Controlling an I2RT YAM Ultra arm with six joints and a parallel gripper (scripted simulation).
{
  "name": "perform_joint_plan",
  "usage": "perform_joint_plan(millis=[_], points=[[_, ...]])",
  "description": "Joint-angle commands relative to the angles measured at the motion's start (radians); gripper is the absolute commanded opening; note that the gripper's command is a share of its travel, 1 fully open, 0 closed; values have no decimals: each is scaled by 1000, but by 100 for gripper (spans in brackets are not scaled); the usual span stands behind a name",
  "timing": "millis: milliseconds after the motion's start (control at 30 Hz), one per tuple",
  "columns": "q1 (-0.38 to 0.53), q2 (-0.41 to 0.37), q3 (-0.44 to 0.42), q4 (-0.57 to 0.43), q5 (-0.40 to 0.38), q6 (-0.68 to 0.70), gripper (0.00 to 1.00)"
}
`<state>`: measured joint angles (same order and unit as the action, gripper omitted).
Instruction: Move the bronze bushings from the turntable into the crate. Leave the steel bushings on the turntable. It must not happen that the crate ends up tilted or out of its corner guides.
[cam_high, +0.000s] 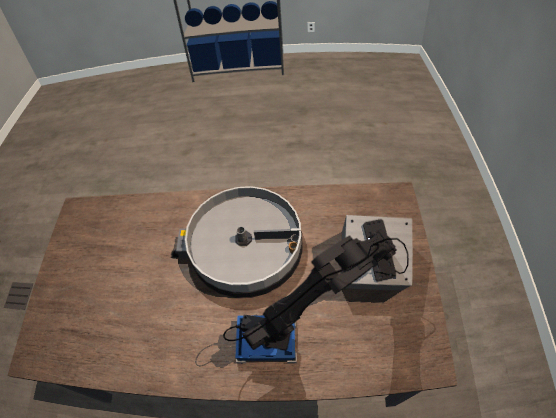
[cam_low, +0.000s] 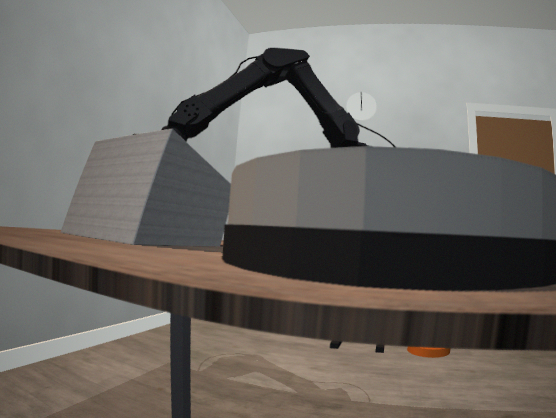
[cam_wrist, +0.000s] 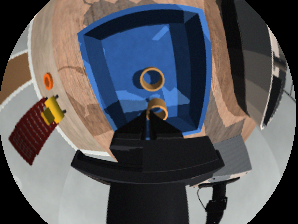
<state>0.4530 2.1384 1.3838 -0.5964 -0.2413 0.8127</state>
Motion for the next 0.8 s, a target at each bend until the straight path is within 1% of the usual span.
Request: perform_joint_plan(millis=[0,67,100,767], points=[[7,15,-22,6,11,9,0],[7,15,-22,6,11,9,0],[-1,16,19,5,11,8,0],[-2,16,19,4,11,8,0]])
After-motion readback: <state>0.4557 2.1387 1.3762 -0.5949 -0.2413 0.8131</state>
